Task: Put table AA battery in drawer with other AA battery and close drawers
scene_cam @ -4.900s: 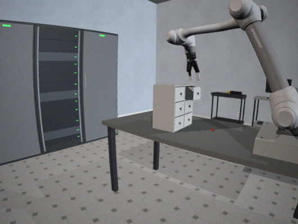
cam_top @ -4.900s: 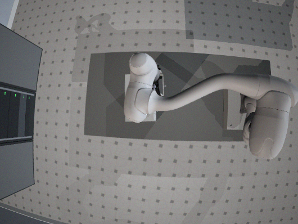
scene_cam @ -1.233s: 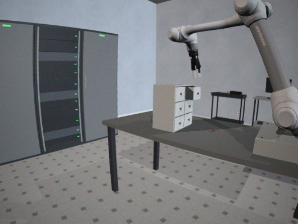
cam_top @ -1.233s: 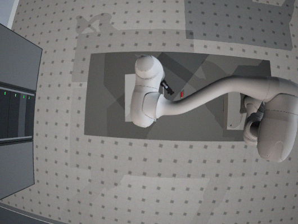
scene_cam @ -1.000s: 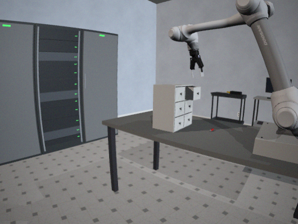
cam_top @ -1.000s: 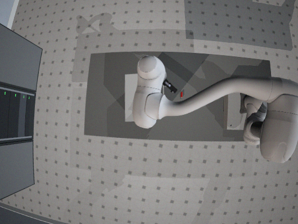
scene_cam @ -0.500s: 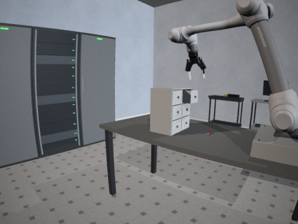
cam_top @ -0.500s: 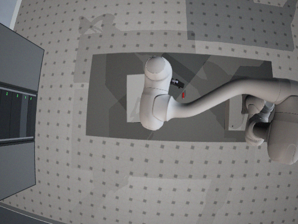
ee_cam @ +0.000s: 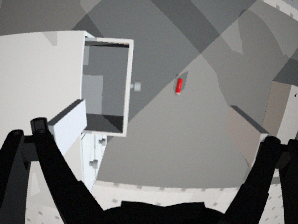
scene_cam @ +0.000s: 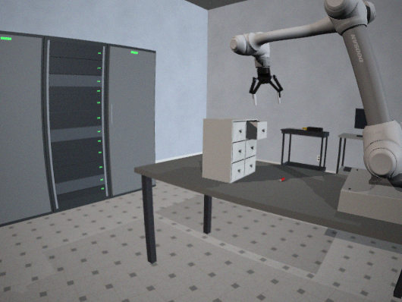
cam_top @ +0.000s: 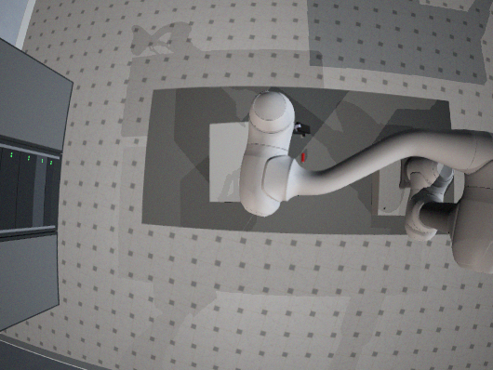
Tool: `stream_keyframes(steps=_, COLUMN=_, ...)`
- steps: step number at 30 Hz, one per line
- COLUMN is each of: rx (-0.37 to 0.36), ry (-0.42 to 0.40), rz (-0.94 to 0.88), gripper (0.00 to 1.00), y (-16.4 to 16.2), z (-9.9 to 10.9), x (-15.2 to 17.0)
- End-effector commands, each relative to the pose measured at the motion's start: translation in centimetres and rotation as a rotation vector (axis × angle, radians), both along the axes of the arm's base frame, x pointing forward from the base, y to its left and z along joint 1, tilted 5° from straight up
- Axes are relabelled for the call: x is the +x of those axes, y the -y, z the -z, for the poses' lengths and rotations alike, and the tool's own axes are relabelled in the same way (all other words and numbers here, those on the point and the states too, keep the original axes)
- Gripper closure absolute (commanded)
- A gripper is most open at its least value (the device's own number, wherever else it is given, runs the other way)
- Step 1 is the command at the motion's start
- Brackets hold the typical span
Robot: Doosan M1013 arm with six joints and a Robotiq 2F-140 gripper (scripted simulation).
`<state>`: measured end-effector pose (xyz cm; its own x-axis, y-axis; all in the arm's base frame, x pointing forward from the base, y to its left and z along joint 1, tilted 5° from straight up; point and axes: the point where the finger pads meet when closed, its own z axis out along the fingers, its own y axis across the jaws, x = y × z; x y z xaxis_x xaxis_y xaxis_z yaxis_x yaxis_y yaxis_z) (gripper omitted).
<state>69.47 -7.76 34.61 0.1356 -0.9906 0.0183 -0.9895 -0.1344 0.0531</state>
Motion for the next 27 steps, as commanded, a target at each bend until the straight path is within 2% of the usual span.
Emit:
stream_keyframes(steps=1, rx=0.008, ry=0.008, rz=-0.103, gripper=0.0, y=0.0, z=-0.3, x=-0.3)
stream_keyframes(steps=22, rx=0.039, ry=0.046, rz=-0.654, gripper=0.0, y=0.3, z=-2.0, x=-2.2)
stream_keyframes(steps=27, rx=0.043, ry=0.051, rz=-0.733, gripper=0.0, y=0.3, z=-2.2, x=-2.4)
